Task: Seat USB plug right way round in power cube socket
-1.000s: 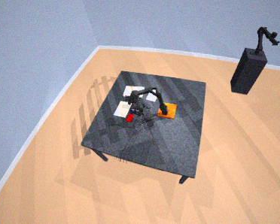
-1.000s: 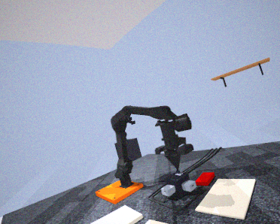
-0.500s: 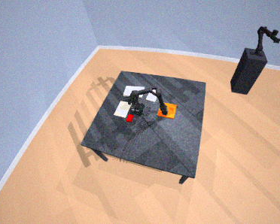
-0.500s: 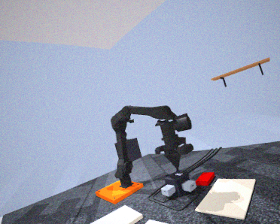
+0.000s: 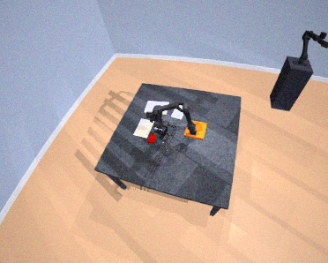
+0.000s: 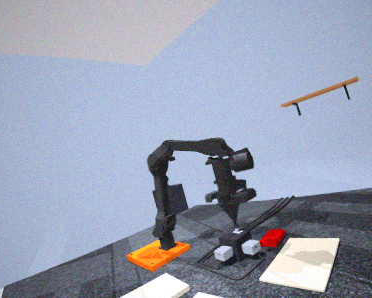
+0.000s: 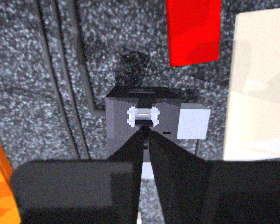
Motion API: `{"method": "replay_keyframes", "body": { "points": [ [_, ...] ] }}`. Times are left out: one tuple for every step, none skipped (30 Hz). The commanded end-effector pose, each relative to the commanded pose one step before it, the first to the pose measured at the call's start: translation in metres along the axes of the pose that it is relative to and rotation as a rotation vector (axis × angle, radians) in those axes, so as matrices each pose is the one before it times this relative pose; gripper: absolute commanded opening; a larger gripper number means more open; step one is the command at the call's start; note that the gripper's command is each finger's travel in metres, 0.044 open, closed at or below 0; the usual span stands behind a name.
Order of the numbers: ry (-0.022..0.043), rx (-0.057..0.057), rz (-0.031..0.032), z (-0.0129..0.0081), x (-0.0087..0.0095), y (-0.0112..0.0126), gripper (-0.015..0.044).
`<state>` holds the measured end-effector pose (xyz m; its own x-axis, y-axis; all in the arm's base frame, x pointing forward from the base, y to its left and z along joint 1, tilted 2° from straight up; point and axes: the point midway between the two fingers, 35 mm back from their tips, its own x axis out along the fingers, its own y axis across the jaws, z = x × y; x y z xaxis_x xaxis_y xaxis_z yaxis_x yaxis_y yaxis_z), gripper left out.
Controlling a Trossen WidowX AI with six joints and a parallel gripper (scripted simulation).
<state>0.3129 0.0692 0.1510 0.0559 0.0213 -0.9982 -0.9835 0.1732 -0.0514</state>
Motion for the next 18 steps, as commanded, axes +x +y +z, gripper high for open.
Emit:
{"method": "replay_keyframes", "body": {
  "points": [
    [-0.00053, 0.0000, -0.00183, 0.00006, -0.00366, -0.00029, 0.0000],
    [0.00000, 0.0000, 0.00000, 0.00000, -0.00067, 0.00000, 0.0000],
    [0.00000, 0.0000, 0.00000, 0.00000, -0.00067, 0.00000, 0.0000],
    [0.00000, 0.0000, 0.00000, 0.00000, -0.00067, 0.00000, 0.0000],
    [0.00000, 0.0000, 0.00000, 0.00000, -0.00067, 0.00000, 0.0000],
    [0.00000, 0.0000, 0.00000, 0.00000, -0.00067, 0.00000, 0.0000],
    [0.00000, 0.0000, 0.00000, 0.00000, -0.00067, 0.00000, 0.0000],
    [0.00000, 0.0000, 0.00000, 0.00000, -0.00067, 0.00000, 0.0000],
    [0.00000, 0.0000, 0.00000, 0.00000, -0.00067, 0.00000, 0.0000],
    [0.00000, 0.0000, 0.00000, 0.00000, -0.00067, 0.00000, 0.0000],
    [0.00000, 0.0000, 0.00000, 0.00000, -0.00067, 0.00000, 0.0000],
    [0.00000, 0.0000, 0.00000, 0.00000, -0.00067, 0.00000, 0.0000],
    [0.00000, 0.0000, 0.00000, 0.00000, -0.00067, 0.00000, 0.0000],
    [0.00000, 0.0000, 0.00000, 0.00000, -0.00067, 0.00000, 0.0000],
    [0.00000, 0.0000, 0.00000, 0.00000, -0.00067, 0.00000, 0.0000],
    [0.00000, 0.0000, 0.00000, 0.00000, -0.00067, 0.00000, 0.0000],
    [0.00000, 0.0000, 0.00000, 0.00000, -0.00067, 0.00000, 0.0000],
    [0.00000, 0.0000, 0.00000, 0.00000, -0.00067, 0.00000, 0.0000]
  ]
}}
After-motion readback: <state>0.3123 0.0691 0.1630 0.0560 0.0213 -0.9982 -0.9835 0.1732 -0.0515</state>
